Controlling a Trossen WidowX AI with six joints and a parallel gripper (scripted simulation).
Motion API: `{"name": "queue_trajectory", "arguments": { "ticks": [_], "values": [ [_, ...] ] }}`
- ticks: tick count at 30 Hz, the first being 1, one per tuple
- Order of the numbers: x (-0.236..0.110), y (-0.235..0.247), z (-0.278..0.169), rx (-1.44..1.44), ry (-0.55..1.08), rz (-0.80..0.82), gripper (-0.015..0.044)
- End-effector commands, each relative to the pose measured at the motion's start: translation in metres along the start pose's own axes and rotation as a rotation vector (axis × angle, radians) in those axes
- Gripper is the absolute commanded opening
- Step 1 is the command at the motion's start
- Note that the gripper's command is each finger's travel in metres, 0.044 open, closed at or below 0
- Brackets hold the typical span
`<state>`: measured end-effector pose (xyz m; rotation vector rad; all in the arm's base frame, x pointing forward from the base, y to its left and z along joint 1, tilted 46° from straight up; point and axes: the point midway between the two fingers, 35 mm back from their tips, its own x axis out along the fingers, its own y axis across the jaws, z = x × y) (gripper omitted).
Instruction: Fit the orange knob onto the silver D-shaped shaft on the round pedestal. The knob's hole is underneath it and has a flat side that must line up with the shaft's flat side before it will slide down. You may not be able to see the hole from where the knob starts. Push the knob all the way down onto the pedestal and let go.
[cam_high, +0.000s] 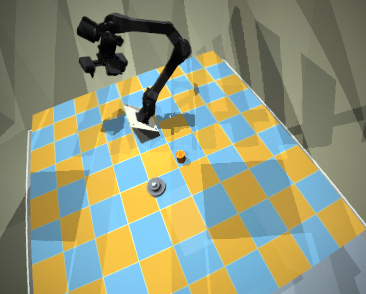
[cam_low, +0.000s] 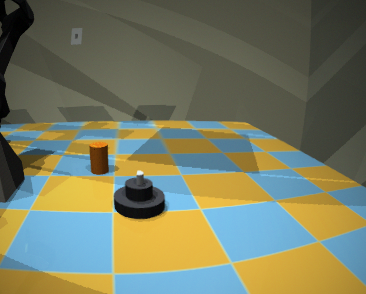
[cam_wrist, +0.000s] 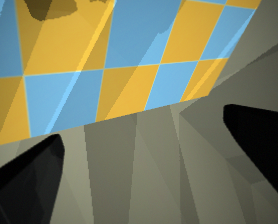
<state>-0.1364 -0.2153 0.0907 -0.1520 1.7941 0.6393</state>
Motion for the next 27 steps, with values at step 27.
{"name": "queue_trajectory", "arguments": {
  "ticks": [27],
  "values": [
    [0.028, 0.097, -0.003, 0.075, -0.299, 0.285, 0.0440]
  ]
}}
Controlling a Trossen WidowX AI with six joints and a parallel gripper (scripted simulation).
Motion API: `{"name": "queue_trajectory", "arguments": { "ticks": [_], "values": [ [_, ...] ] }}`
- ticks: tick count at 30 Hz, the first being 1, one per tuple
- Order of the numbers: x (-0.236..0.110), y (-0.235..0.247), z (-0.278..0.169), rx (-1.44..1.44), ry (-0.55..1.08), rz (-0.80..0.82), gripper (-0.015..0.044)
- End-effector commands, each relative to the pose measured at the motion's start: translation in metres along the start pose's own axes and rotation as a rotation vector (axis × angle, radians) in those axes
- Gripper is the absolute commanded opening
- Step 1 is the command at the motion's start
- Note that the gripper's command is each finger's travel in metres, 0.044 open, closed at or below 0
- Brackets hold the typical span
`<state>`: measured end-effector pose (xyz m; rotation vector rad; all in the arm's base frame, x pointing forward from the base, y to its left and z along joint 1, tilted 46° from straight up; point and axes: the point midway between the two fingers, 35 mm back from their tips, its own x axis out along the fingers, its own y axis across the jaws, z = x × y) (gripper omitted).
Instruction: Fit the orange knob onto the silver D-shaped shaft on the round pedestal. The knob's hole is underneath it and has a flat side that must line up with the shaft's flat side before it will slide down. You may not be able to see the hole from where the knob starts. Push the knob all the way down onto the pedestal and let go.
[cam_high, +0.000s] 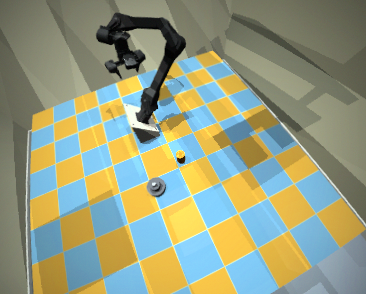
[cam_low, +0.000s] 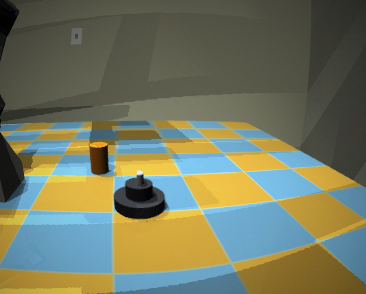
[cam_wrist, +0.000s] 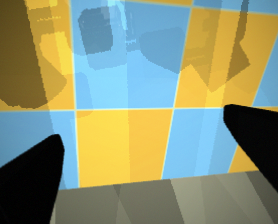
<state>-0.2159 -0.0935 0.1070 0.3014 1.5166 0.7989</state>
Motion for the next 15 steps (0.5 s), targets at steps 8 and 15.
{"name": "queue_trajectory", "arguments": {
  "ticks": [8, 15],
  "values": [
    [-0.064, -0.121, 0.090, 0.015, 0.067, -0.227, 0.0440],
    [-0.082, -0.163, 0.182, -0.007, 0.021, -0.305, 0.0440]
  ]
}}
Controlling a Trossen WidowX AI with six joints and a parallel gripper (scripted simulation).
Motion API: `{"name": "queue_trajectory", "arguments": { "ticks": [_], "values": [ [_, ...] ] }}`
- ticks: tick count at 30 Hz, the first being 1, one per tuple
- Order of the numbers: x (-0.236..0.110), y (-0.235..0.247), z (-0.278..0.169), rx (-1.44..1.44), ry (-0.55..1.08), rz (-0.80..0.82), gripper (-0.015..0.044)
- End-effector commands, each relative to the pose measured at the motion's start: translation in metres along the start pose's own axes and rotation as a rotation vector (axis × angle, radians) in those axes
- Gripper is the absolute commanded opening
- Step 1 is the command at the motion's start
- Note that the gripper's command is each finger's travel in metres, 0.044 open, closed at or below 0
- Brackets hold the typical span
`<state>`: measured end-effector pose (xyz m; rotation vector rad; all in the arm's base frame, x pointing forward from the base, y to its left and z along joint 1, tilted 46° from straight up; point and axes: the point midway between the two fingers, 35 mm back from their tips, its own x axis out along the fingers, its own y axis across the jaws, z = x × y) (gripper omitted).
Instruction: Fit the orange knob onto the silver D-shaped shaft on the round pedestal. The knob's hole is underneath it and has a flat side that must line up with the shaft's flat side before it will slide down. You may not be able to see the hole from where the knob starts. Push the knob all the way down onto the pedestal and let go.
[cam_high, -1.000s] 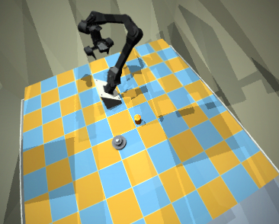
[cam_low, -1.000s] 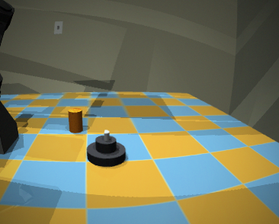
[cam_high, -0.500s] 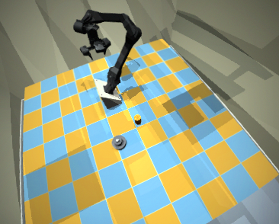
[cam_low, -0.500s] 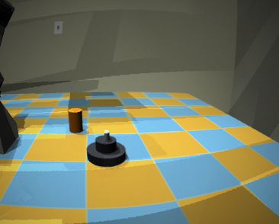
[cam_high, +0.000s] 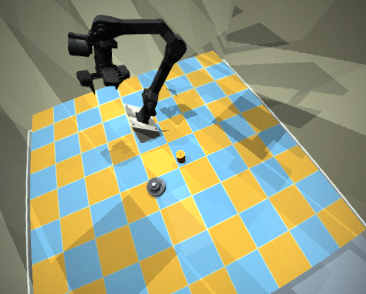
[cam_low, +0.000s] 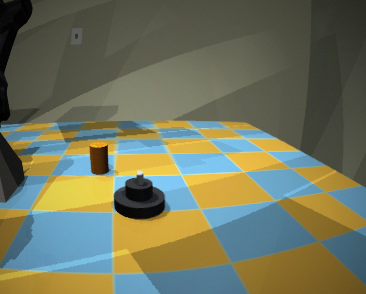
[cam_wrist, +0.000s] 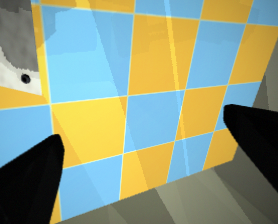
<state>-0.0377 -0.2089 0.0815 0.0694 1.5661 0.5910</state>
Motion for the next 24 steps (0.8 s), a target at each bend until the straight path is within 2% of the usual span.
{"name": "queue_trajectory", "arguments": {
  "ticks": [1, 6, 11, 18, 24],
  "values": [
    [-0.004, -0.018, 0.062, -0.006, -0.041, -0.034, 0.0440],
    [-0.003, -0.022, 0.134, -0.021, -0.093, -0.032, 0.0440],
    [0.003, -0.004, 0.204, -0.036, -0.149, 0.014, 0.0440],
    [0.018, 0.051, 0.287, -0.048, -0.194, 0.143, 0.0440],
    [0.031, 0.116, 0.340, -0.048, -0.180, 0.287, 0.0440]
  ]
}}
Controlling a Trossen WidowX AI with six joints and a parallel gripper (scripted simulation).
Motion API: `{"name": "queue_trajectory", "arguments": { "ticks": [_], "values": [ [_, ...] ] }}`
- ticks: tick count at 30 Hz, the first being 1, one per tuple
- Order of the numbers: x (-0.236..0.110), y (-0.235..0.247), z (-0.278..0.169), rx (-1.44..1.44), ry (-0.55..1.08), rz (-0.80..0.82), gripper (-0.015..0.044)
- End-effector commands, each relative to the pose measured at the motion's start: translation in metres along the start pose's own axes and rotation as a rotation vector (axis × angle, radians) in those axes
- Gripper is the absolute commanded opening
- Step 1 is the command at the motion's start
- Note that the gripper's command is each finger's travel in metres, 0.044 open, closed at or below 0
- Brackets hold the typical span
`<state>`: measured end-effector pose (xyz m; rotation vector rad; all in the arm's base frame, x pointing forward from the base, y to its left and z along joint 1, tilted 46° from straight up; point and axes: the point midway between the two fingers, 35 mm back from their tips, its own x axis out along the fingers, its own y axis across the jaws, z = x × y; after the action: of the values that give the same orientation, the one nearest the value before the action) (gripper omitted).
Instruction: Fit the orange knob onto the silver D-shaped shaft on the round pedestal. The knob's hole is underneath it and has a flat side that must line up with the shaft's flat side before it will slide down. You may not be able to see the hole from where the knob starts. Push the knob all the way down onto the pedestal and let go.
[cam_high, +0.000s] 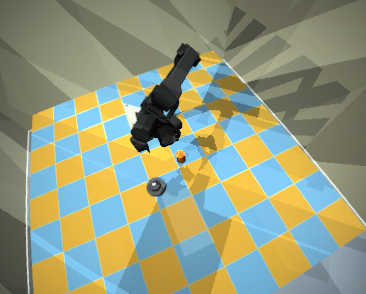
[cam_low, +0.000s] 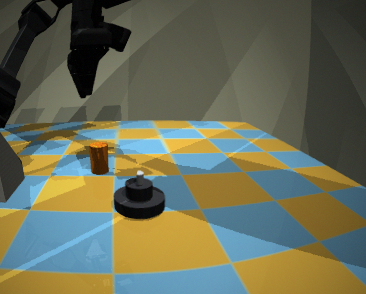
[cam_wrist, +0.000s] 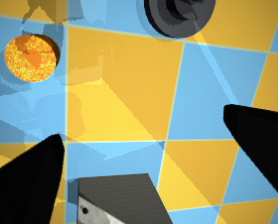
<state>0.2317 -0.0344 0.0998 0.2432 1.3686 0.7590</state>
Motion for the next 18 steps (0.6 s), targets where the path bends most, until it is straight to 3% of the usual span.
{"name": "queue_trajectory", "arguments": {
  "ticks": [1, 11, 15, 18],
  "values": [
    [0.026, 0.049, 0.034, 0.013, 0.014, 0.110, 0.0440],
    [0.037, 0.068, 0.038, 0.021, 0.028, 0.149, 0.0440],
    [0.067, 0.073, 0.036, 0.020, 0.027, 0.150, 0.0440],
    [0.069, 0.073, 0.036, 0.020, 0.026, 0.151, 0.0440]
  ]
}}
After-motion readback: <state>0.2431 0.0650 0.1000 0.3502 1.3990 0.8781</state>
